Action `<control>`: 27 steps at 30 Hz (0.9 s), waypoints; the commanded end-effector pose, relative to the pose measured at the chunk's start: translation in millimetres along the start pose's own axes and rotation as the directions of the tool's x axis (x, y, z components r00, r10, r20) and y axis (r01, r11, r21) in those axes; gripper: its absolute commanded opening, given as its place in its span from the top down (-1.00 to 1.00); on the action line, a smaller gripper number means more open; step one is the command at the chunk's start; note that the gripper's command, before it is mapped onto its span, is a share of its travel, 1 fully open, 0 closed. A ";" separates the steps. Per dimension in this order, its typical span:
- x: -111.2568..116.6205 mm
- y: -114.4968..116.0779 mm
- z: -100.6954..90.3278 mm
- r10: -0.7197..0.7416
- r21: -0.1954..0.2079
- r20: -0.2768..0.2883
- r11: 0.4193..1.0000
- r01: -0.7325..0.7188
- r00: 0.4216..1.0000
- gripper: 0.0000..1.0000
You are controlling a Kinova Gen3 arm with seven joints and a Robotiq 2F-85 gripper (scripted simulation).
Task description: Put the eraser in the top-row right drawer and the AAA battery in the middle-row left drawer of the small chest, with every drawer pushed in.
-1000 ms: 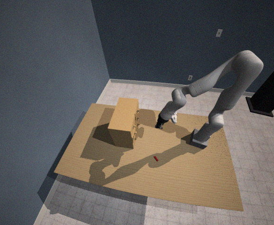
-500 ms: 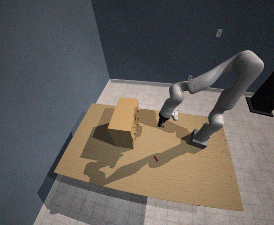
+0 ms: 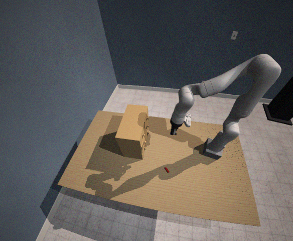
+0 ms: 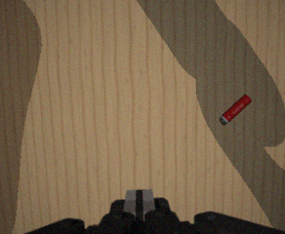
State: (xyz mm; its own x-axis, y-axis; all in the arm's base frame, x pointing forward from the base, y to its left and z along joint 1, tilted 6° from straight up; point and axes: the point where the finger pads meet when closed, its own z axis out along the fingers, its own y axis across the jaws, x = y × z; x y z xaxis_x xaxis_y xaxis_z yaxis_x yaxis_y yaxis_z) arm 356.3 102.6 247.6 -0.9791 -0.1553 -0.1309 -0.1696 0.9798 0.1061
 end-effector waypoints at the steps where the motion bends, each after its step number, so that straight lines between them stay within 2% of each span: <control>1: -1.3 0.2 -3.2 0.000 -0.001 -0.008 1.000 0.000 1.000 1.00; 27: 8.0 0.2 -17.7 0.000 -0.001 -0.090 1.000 0.000 0.996 1.00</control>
State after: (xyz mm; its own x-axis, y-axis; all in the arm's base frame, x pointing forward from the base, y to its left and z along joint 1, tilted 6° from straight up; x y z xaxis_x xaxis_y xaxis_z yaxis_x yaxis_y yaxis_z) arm 345.8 99.2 263.1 -0.9853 -0.1658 -0.0419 -0.1694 0.9798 0.1066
